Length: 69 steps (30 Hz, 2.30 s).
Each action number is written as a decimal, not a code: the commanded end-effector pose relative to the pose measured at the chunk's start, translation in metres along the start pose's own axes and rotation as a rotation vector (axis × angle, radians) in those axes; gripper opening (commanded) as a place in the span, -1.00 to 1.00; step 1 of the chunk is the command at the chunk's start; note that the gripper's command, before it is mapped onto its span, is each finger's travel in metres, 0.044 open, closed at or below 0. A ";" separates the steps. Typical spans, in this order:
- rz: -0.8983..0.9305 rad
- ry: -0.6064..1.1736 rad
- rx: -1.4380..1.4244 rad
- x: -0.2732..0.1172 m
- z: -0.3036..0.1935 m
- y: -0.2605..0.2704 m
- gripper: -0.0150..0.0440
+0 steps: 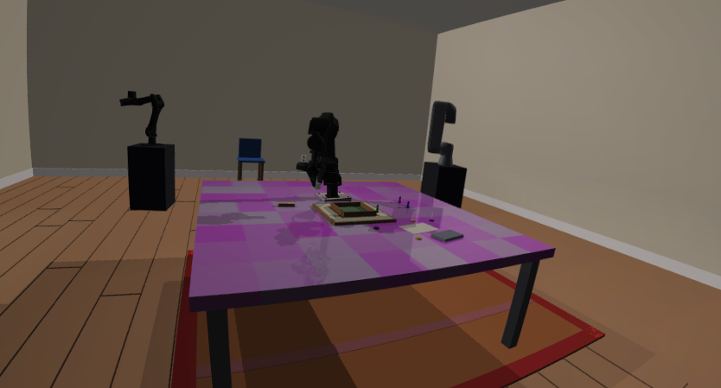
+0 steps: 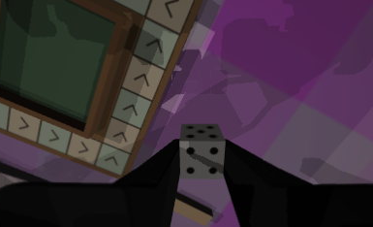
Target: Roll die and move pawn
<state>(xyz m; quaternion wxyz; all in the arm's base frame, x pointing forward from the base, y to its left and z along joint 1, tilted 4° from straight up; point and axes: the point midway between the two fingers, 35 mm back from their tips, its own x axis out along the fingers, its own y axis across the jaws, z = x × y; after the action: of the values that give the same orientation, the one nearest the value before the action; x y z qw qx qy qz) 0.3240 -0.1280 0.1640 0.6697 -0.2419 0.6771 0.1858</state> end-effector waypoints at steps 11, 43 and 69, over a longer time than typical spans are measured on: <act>0.006 0.001 0.159 0.009 0.031 0.053 -0.49; -0.027 -0.179 0.462 0.043 0.063 0.177 -0.49; -0.185 -0.827 0.442 0.022 0.050 0.184 -0.49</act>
<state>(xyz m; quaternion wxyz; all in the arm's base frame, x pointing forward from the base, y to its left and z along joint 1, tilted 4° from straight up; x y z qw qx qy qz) 0.2702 0.0507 0.1126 0.9287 -0.0594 0.3611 0.0599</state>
